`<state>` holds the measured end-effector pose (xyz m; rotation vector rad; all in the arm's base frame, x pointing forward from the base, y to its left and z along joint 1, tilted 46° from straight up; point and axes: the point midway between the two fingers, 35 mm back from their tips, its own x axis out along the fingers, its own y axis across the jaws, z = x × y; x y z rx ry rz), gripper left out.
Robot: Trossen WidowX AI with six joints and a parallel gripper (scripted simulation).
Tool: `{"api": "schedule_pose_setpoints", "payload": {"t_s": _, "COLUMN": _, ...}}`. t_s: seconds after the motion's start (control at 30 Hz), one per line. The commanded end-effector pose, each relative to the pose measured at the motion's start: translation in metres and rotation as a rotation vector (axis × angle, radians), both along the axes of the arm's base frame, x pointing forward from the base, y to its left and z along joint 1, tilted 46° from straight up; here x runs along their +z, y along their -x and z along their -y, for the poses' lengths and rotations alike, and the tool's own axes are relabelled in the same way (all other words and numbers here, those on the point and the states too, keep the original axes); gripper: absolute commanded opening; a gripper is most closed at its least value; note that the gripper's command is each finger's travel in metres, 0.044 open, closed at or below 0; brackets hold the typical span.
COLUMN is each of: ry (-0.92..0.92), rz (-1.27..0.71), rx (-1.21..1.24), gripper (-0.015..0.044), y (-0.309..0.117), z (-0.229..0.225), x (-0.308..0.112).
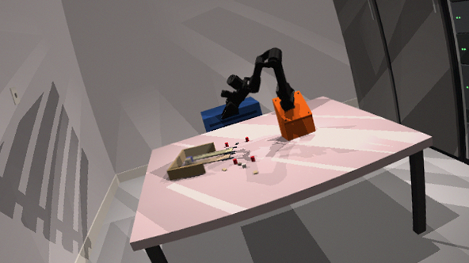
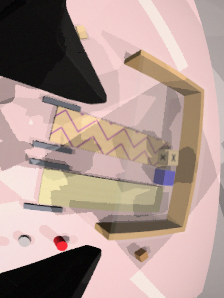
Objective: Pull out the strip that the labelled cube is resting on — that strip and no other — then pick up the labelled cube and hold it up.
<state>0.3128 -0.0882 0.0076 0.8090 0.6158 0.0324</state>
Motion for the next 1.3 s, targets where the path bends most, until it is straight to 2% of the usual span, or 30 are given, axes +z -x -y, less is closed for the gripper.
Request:
{"api": "schedule_pose_setpoints", "payload": {"t_s": 0.0, "ry": -0.016, "rz": 0.073, "rx": 0.065, "gripper": 0.0400, "y": -0.003, "z": -0.016, "x": 0.016}}
{"api": "schedule_pose_setpoints", "payload": {"t_s": 0.37, "ry": -0.016, "rz": 0.073, "rx": 0.065, "gripper": 0.0400, "y": -0.003, "z": -0.016, "x": 0.016}}
{"api": "schedule_pose_setpoints", "payload": {"t_s": 0.47, "ry": -0.037, "rz": 0.022, "rx": 0.092, "gripper": 0.0321, "y": -0.013, "z": -0.017, "x": 0.008}}
{"api": "schedule_pose_setpoints", "payload": {"t_s": 0.87, "ry": -0.192, "rz": -0.400, "rx": 0.335, "gripper": 0.0006, "y": -0.070, "z": -0.053, "x": -0.037}}
{"api": "schedule_pose_setpoints", "payload": {"t_s": 1.17, "ry": -0.284, "rz": -0.703, "rx": 0.517, "gripper": 0.0000, "y": -0.085, "z": -0.096, "x": -0.045}}
{"api": "schedule_pose_setpoints", "payload": {"t_s": 1.27, "ry": -0.296, "rz": -0.743, "rx": 0.540, "gripper": 0.0000, "y": -0.085, "z": -0.102, "x": -0.045}}
